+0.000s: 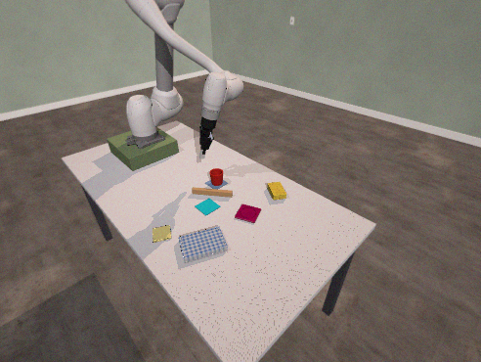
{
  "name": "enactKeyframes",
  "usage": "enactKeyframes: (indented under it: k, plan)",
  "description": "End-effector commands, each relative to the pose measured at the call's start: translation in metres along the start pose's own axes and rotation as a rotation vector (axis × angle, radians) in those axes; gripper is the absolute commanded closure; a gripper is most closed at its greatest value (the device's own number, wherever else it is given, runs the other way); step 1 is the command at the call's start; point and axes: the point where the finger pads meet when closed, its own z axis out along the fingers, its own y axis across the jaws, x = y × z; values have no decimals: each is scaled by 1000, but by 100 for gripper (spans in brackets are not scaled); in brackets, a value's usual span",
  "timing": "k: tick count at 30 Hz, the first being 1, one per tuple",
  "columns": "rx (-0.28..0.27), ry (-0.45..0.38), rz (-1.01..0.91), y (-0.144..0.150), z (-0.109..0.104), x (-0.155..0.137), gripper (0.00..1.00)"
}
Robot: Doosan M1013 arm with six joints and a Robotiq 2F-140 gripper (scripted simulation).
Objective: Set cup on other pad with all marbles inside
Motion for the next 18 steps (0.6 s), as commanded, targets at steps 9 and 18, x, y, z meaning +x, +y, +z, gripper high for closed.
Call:
enactKeyframes:
  k: [9, 18]
  plan:
    - [76, -87, -377, -39, 1, -16, 100]
    - [185, -118, -715, -79, -3, -27, 100]
